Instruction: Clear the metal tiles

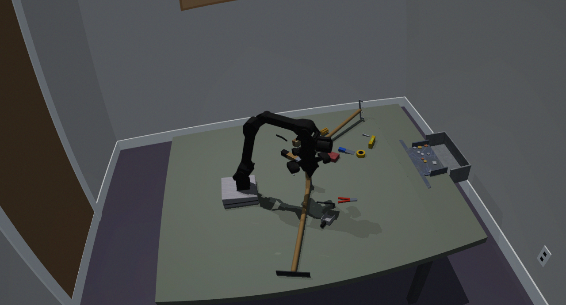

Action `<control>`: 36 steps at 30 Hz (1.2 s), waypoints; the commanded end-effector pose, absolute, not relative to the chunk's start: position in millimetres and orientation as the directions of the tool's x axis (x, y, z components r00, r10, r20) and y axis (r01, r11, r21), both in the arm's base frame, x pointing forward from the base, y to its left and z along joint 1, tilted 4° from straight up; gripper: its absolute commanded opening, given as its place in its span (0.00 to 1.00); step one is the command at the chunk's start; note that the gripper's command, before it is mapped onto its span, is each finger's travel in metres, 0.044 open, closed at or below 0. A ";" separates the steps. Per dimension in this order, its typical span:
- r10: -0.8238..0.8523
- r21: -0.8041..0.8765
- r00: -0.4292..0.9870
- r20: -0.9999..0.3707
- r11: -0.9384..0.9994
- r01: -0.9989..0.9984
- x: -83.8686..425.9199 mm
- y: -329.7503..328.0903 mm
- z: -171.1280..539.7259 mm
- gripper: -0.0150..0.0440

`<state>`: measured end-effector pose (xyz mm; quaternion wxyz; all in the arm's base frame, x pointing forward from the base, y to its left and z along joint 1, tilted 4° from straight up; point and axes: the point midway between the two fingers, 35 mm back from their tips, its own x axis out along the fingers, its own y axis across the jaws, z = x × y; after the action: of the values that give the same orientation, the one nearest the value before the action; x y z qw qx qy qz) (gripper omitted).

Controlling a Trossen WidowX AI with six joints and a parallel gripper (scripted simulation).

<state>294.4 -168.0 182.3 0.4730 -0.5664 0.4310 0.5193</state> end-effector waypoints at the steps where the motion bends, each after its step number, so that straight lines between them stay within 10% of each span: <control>1: 0.006 -0.088 0.088 -0.996 -0.118 -0.989 282.2 -180.6 179.7 0.25; 36: 0.000 -0.080 0.084 -0.996 0.315 -0.946 178.0 -252.4 166.6 0.25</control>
<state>182.6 -251.3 168.2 0.5905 -0.4383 0.5457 0.4017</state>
